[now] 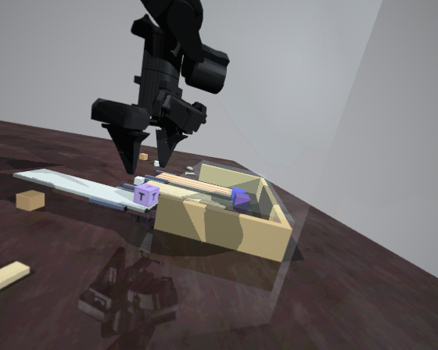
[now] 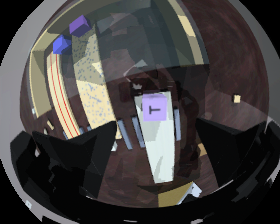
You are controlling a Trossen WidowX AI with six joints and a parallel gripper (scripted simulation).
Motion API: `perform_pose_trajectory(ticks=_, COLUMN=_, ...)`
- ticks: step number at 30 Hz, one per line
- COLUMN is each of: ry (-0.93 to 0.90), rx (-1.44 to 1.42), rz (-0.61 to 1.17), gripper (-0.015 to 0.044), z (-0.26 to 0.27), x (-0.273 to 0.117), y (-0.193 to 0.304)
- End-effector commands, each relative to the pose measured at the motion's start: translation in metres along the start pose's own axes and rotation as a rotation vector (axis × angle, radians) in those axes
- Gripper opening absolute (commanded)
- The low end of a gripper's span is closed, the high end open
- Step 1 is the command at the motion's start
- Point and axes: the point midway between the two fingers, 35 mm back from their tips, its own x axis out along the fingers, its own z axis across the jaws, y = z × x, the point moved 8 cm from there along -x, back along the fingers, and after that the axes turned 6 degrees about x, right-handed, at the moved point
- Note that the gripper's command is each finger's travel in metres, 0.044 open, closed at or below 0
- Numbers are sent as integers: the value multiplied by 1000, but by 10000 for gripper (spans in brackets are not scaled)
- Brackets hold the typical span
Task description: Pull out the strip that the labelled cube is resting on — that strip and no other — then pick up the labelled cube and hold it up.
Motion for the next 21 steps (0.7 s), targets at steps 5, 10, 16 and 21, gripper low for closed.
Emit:
perform_pose_trajectory(ticks=5, ry=4, rx=-5, rz=1, gripper=250, z=2, x=11, y=-3)
perform_pose_trajectory(ticks=10, ry=4, rx=-5, rz=1, gripper=250, z=2, x=19, y=-4)
perform_pose_trajectory(ticks=16, ry=5, rx=-5, rz=0, gripper=250, z=2, x=29, y=-4)
perform_pose_trajectory(ticks=21, ry=5, rx=-5, rz=0, gripper=250, z=2, x=37, y=-4)
